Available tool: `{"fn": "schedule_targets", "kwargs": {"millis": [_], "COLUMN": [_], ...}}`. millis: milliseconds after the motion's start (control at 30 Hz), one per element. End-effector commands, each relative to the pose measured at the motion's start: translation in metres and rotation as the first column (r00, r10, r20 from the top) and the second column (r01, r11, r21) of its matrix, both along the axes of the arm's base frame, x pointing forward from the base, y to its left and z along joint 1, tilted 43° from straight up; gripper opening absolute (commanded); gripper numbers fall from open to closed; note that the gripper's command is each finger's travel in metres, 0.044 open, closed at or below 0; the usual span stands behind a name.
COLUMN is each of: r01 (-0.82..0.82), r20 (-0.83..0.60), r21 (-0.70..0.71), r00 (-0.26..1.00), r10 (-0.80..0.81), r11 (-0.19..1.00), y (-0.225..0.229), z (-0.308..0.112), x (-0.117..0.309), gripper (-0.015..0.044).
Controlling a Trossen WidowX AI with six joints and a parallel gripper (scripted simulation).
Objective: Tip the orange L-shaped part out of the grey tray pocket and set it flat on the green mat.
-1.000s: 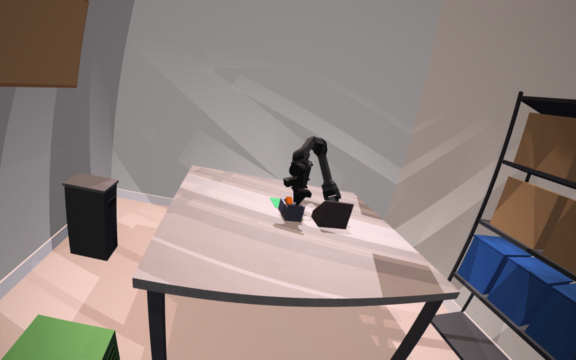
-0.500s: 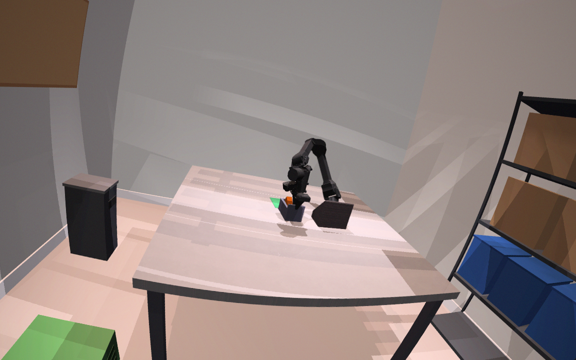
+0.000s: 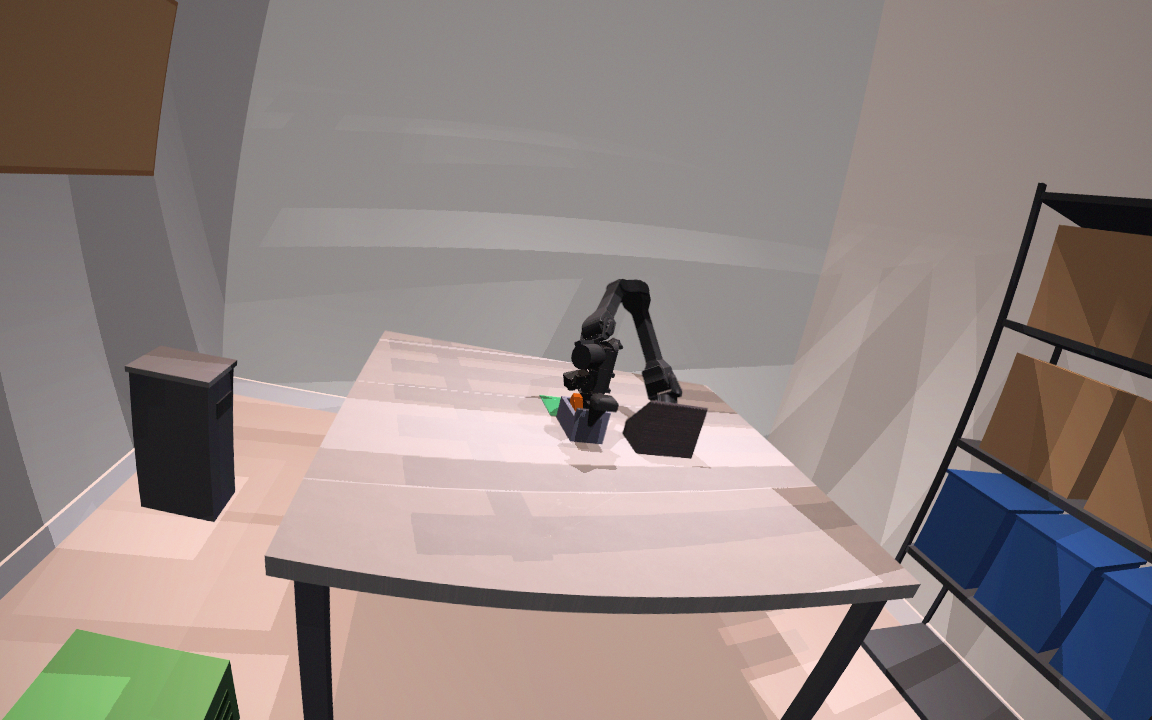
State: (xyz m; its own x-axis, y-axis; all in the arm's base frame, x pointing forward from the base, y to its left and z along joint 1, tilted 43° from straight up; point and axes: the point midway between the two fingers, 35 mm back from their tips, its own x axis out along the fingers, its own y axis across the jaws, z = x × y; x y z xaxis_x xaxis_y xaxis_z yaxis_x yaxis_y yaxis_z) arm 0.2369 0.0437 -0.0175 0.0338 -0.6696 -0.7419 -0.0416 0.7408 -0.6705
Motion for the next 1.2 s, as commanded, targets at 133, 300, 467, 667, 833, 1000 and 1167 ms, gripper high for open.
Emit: {"fn": "schedule_targets", "kwargs": {"millis": [133, 300, 467, 667, 833, 1000, 1167], "r01": [-0.003, -0.003, -0.003, -0.003, -0.003, -0.003, -0.003], "r20": [-0.014, -0.014, -0.014, -0.014, -0.001, -0.003, -0.012], "r21": [-0.012, -0.012, -0.012, -0.012, 0.0, -0.001, -0.008], "r00": [1.0, 1.0, 1.0, 1.0, 1.0, 1.0, 1.0], "r10": [0.002, 0.002, 0.002, 0.002, 0.003, 0.003, 0.003], "r11": [1.0, 1.0, 1.0, 1.0, 1.0, 1.0, 1.0], "y": [-0.012, -0.012, -0.012, -0.012, -0.008, -0.006, 0.005], "z": [-0.011, -0.012, -0.012, -0.012, -0.01, -0.01, -0.008], "x": [-0.003, -0.003, -0.003, -0.003, -0.001, -0.001, -0.004], "gripper": [0.018, 0.018, 0.018, 0.018, 0.018, 0.018, 0.018]}}
